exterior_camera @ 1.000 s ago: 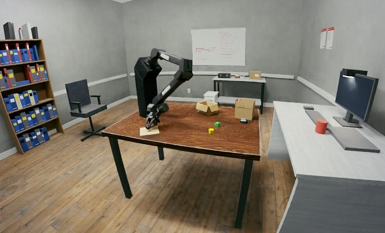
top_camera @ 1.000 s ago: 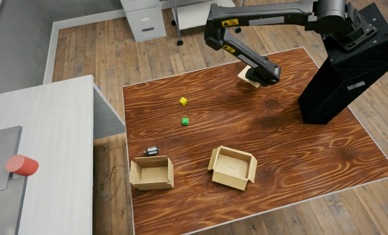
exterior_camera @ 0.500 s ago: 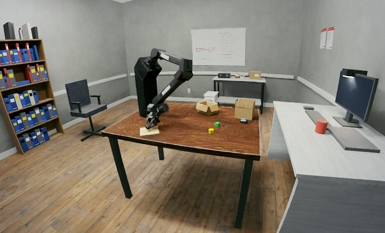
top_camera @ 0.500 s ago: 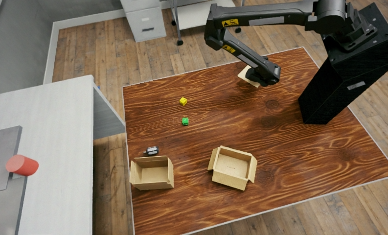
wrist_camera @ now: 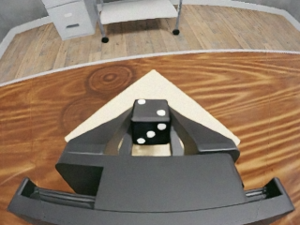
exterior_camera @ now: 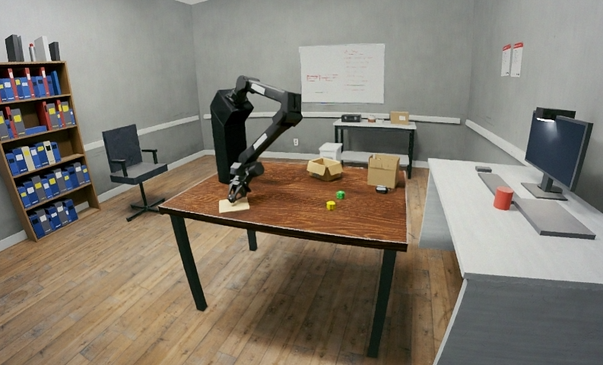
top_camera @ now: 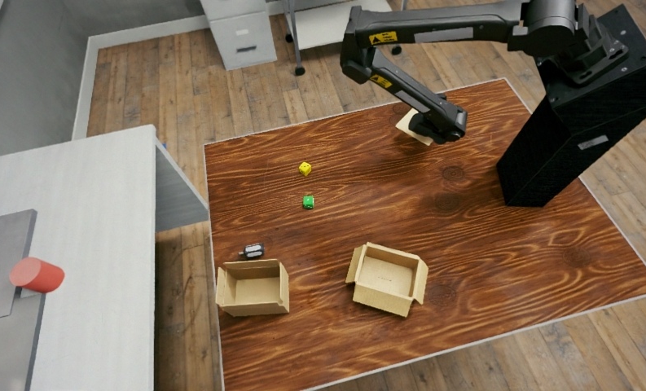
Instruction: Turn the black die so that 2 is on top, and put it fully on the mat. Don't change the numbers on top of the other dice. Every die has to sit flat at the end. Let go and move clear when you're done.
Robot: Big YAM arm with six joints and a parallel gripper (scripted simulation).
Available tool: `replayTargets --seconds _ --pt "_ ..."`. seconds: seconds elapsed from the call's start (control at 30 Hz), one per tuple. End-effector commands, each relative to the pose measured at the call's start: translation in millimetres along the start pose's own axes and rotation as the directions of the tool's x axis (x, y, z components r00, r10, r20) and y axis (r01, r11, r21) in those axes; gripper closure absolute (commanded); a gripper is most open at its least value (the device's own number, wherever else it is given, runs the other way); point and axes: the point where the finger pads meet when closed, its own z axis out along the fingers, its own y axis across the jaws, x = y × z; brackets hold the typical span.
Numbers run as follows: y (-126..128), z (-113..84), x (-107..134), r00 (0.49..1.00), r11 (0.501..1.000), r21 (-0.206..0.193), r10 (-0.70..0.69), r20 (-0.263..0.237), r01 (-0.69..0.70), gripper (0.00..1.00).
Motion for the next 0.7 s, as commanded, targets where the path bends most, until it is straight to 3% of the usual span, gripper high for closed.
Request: replayTargets --seconds 0.0,0.67 --pt "-13 -11.0 -1 1.000 1.000 0.023 -0.018 -0.016 0.018 0.74" --pt "-8 -1.2 10 1.000 1.000 0.012 -0.005 -0.011 0.005 0.74"
